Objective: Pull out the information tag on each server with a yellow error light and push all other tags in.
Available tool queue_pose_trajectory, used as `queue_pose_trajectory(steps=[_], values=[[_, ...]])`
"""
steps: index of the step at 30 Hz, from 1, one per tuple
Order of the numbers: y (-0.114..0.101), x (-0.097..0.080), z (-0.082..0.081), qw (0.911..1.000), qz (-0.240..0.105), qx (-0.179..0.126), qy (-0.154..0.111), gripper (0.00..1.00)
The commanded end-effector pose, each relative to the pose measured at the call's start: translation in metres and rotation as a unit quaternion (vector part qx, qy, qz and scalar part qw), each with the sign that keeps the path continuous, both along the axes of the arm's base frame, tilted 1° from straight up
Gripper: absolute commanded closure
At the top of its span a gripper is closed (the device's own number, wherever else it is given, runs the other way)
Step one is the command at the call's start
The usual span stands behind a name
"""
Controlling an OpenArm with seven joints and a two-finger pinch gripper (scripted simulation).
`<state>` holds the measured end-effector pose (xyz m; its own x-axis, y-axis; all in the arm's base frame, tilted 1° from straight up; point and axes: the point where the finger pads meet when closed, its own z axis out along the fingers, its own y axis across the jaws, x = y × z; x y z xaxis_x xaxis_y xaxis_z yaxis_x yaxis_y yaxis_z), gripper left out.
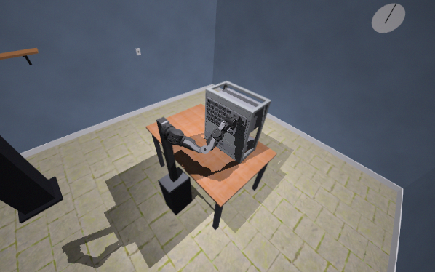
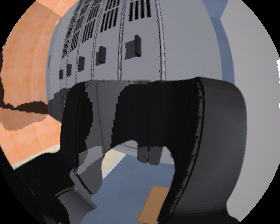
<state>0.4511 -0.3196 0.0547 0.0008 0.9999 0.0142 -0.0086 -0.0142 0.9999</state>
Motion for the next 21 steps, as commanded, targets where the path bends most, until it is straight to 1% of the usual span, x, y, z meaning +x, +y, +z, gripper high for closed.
queue_pose_trajectory(steps=[1, 7, 8, 15, 21], values=[[0.0009, 0.0001, 0.0006, 1.0000, 0.002, 0.000, 0.001, 1.00], [0.0009, 0.0001, 0.0006, 1.0000, 0.002, 0.000, 0.001, 1.00], [0.0009, 0.0001, 0.0006, 1.0000, 0.002, 0.000, 0.001, 0.90], [0.0021, -0.0004, 0.0006, 1.0000, 0.003, -0.001, -0.001, 0.90], [0.0037, -0.0023, -0.0042, 1.0000, 0.003, -0.001, -0.001, 0.90]])
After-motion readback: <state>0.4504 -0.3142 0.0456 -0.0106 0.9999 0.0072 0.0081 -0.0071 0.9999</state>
